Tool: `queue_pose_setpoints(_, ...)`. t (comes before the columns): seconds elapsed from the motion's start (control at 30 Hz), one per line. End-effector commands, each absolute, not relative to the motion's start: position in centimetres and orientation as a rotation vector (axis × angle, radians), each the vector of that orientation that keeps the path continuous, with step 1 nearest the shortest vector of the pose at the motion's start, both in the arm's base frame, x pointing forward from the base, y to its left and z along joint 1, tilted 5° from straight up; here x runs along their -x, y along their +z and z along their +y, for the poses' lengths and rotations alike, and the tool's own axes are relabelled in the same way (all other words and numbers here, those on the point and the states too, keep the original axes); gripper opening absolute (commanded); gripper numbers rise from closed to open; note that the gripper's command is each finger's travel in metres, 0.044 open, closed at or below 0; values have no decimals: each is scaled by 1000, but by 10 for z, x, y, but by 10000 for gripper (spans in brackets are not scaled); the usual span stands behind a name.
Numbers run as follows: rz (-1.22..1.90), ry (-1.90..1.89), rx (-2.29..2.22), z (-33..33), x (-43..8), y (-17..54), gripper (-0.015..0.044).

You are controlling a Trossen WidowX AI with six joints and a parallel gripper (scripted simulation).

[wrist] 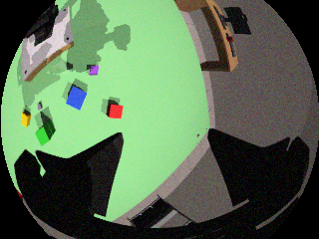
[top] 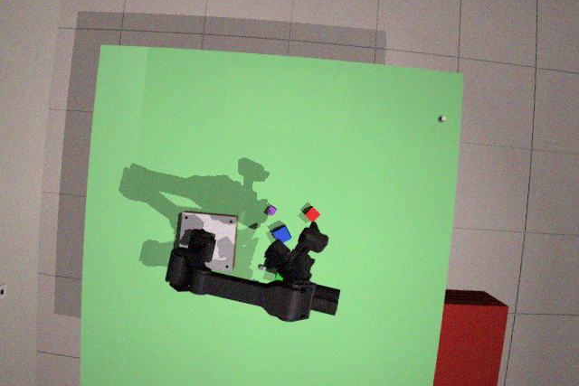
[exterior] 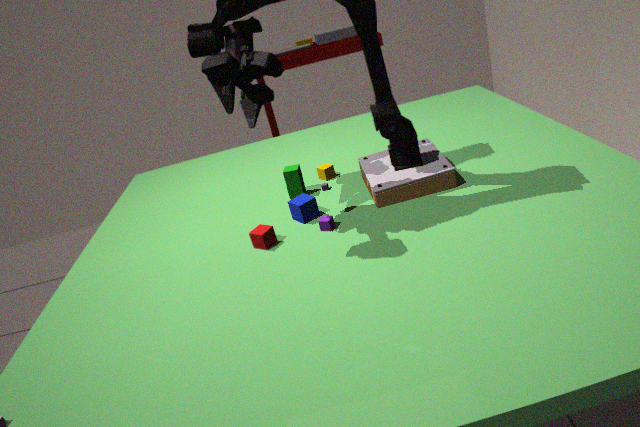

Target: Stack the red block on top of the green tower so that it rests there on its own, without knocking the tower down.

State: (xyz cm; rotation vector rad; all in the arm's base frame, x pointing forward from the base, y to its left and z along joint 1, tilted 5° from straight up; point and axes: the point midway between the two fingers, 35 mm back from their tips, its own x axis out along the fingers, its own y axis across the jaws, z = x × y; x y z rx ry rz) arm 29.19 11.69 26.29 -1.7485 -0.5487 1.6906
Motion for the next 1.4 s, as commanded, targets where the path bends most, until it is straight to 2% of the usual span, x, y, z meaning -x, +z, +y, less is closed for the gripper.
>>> queue_pose_setpoints(0.0, -541, 1692, 1744, 117, -292, 263, 426)
queue_pose_setpoints(0.03, -516, 1696, 1729, 117, -292, 261, 440)
queue_pose_setpoints(0.67, 366, 1626, 1184, 131, -302, 222, 440)
queue_pose_setpoints(1.37, 1130, 1125, 586, 146, -311, 182, 440)
